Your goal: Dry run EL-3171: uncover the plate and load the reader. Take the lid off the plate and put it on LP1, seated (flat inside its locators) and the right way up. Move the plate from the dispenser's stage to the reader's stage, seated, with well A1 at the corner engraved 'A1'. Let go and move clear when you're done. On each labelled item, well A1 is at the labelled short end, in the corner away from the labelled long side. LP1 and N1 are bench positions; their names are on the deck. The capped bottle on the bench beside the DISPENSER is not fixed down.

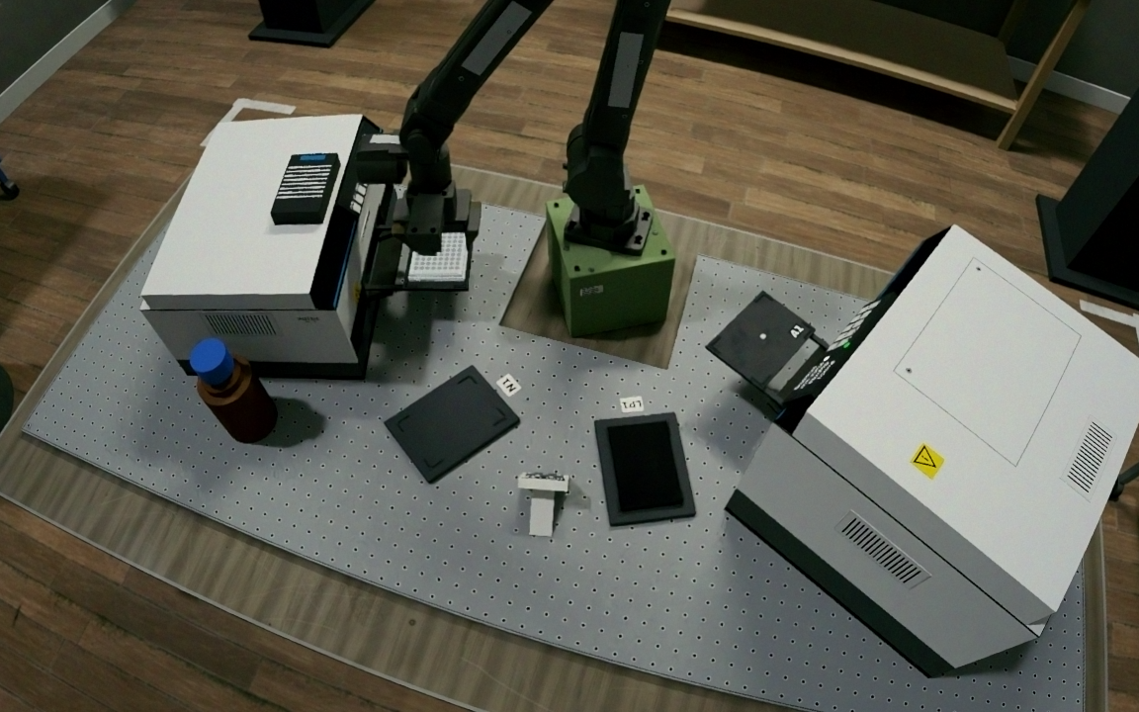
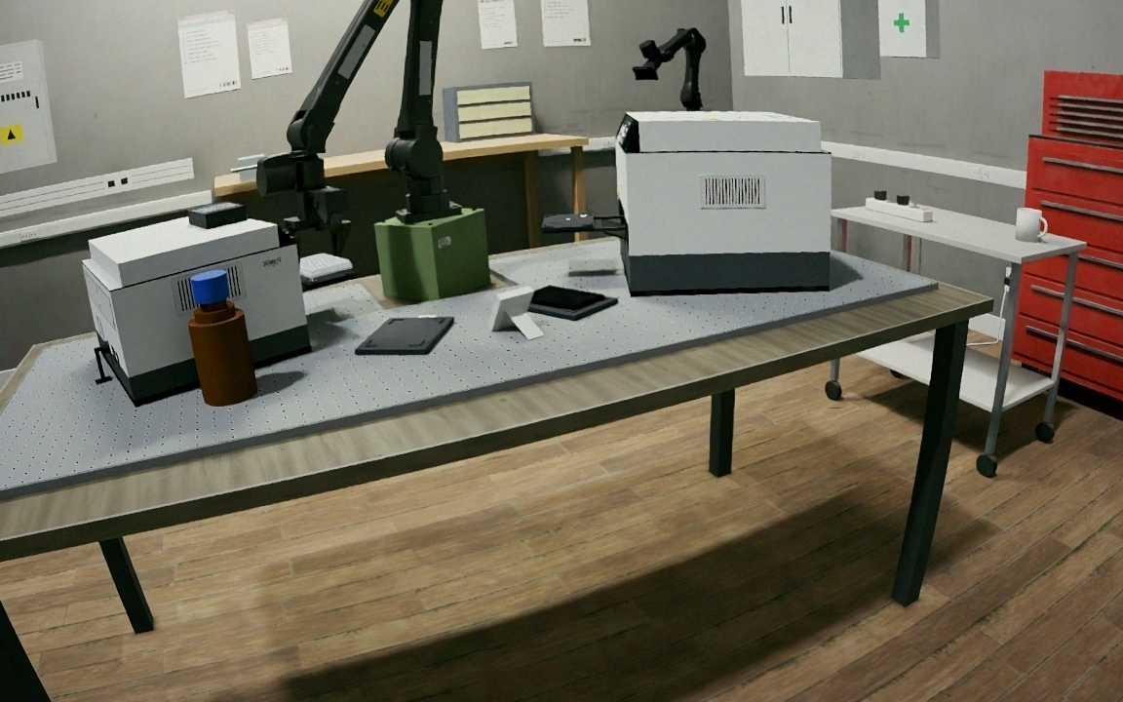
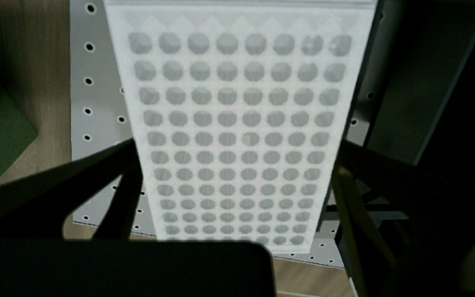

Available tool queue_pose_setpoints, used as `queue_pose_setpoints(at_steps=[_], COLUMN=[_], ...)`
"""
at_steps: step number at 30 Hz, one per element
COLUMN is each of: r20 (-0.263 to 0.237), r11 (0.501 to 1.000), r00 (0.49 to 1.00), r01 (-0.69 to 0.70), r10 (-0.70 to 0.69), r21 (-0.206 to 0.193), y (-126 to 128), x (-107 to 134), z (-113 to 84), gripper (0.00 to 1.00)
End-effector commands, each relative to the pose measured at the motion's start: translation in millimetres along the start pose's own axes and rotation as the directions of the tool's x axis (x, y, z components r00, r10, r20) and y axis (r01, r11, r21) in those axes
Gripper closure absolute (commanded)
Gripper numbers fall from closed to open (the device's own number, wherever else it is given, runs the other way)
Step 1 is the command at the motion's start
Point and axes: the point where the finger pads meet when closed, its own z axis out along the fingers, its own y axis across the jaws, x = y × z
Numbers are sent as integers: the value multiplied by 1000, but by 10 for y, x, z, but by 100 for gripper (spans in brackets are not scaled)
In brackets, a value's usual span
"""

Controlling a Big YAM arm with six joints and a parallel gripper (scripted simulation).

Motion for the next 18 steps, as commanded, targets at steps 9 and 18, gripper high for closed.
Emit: queue_pose_setpoints(at_steps=[9, 18], r20=[-2, -3], r11=[999, 998], r00=[1000, 1000], r01=[-2, -2], r10=[2, 2], r21=[40, 62], y=[-232, -246], x=[-5, -6], z=[-146, -179], gripper=[14, 14])
